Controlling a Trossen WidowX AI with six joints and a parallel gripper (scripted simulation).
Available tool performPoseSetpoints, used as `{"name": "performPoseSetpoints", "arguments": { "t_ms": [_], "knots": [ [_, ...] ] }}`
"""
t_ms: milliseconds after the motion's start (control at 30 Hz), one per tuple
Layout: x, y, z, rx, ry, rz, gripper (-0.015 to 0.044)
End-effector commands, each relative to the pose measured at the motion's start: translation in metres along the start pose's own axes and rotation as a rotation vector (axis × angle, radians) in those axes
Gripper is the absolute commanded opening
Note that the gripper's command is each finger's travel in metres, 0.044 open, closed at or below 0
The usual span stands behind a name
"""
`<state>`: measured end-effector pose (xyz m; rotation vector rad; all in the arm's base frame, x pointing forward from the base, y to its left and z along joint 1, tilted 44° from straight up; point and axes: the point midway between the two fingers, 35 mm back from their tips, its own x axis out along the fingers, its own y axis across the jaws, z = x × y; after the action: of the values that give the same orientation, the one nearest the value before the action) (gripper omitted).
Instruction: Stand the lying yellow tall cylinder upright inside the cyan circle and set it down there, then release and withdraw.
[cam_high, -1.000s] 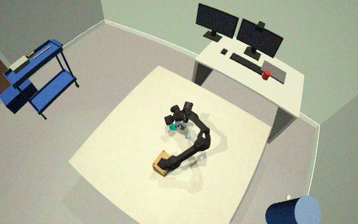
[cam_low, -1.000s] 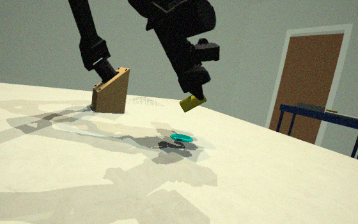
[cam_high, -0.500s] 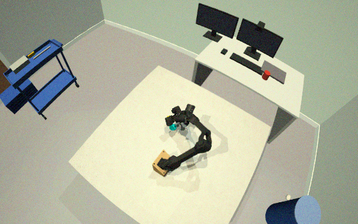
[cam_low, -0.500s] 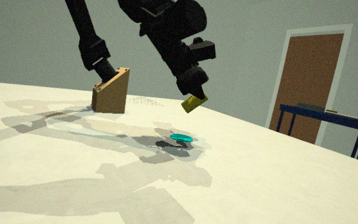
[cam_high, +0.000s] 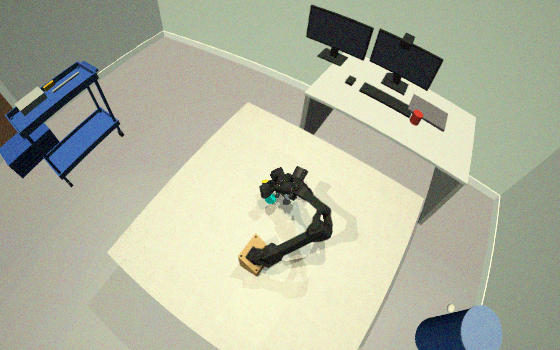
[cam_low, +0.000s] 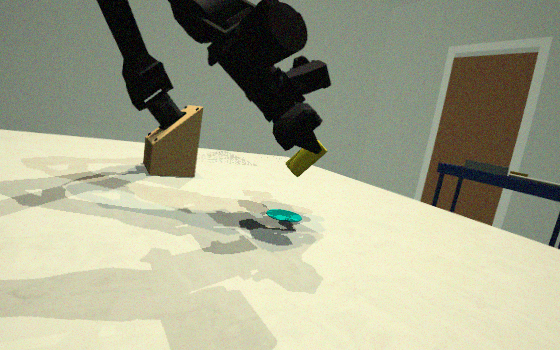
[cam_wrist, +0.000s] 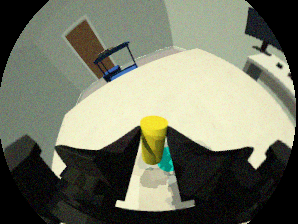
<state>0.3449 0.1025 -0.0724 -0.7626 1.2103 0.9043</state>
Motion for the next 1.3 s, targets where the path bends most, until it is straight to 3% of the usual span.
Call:
{"name": "performPoseSetpoints", "arguments": {
  "t_ms": [0,1267],
  "knots": [
    [-0.001,0.002,0.000,-0.013,-0.037,0.003,0.0105],
    [-0.020,0.001,-0.002,-0.104,-0.313,-0.052,0.0105]
  ]
}}
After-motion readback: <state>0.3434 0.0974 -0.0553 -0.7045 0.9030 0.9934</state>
